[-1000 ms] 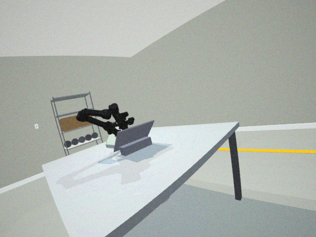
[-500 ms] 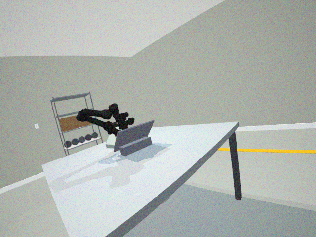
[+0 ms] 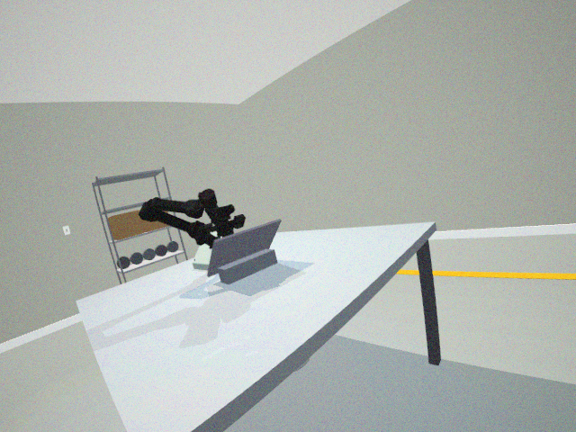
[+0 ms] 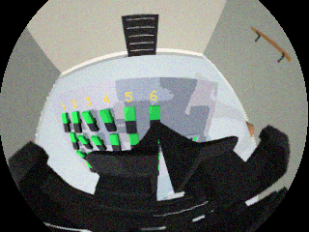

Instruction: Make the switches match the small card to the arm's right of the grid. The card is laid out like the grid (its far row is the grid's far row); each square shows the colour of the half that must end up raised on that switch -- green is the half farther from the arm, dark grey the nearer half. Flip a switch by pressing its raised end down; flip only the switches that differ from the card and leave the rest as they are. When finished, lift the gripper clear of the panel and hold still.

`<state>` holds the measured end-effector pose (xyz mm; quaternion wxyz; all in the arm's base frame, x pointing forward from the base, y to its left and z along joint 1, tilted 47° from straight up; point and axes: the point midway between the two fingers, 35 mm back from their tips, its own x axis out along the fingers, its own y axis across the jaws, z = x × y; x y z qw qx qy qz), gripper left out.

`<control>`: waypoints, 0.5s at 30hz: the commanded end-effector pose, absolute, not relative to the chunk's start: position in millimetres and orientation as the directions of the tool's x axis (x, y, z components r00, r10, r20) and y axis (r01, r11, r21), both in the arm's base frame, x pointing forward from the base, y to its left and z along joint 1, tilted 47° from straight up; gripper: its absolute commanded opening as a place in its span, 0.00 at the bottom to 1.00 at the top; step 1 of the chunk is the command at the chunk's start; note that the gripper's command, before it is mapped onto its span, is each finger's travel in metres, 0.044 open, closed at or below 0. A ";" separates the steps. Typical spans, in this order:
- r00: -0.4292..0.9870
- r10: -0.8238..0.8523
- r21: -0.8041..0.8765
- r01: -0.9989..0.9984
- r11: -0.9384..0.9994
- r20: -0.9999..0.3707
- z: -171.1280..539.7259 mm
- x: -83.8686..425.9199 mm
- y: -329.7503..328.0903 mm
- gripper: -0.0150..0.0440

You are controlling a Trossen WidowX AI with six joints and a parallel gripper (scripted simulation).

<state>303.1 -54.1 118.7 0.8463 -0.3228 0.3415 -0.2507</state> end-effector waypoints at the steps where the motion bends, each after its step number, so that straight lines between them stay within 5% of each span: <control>1: 0.641 -0.641 -0.720 0.194 0.667 -0.422 116.1 303.0 -54.1 0.25; 15: 0.619 -0.650 -0.719 0.190 0.669 -0.440 144.0 263.6 -11.2 0.25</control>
